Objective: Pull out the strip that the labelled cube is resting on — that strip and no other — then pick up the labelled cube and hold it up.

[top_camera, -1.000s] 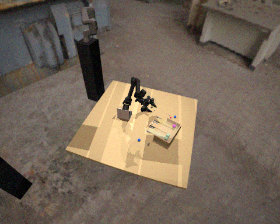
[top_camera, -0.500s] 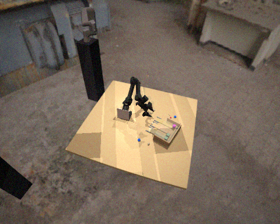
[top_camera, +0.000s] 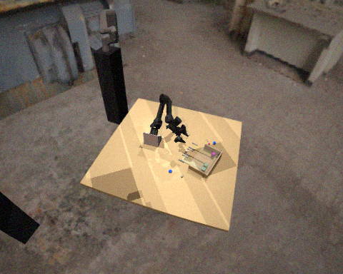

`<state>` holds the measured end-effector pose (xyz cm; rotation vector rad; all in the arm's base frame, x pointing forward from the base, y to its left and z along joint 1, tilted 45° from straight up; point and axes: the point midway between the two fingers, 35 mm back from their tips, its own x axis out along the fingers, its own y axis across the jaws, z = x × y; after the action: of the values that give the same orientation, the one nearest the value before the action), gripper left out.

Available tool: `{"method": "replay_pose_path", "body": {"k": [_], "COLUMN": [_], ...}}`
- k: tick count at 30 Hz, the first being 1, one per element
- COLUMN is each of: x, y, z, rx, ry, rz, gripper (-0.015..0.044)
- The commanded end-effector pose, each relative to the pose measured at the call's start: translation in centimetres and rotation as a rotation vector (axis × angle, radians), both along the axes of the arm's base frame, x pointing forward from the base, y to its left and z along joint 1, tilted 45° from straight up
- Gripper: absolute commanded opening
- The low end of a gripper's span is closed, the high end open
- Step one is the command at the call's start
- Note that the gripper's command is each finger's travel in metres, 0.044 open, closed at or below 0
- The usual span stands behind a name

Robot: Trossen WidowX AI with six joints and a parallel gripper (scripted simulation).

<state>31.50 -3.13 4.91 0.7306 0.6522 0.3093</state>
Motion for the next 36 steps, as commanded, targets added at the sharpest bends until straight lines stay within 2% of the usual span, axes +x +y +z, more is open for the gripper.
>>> {"method": "replay_pose_path", "body": {"k": [1, 4, 16, 25, 36], "x": [-0.1, 0.8, 4.7, 4.6, 4.2], "y": [0.1, 0.0, 0.7, 2.4, 2.8], "z": [0.0, -0.9, -8.8, -12.7, -12.7], "rx": [0.001, 0.004, -0.004, 0.054, 0.062], "ry": [0.000, 0.061, 0.526, 0.823, 0.844], "rz": [0.005, 0.023, 0.235, 0.479, 0.500], "gripper": [0.0400, 0.0321, 0.0006, 0.0000, 0.0000]}}
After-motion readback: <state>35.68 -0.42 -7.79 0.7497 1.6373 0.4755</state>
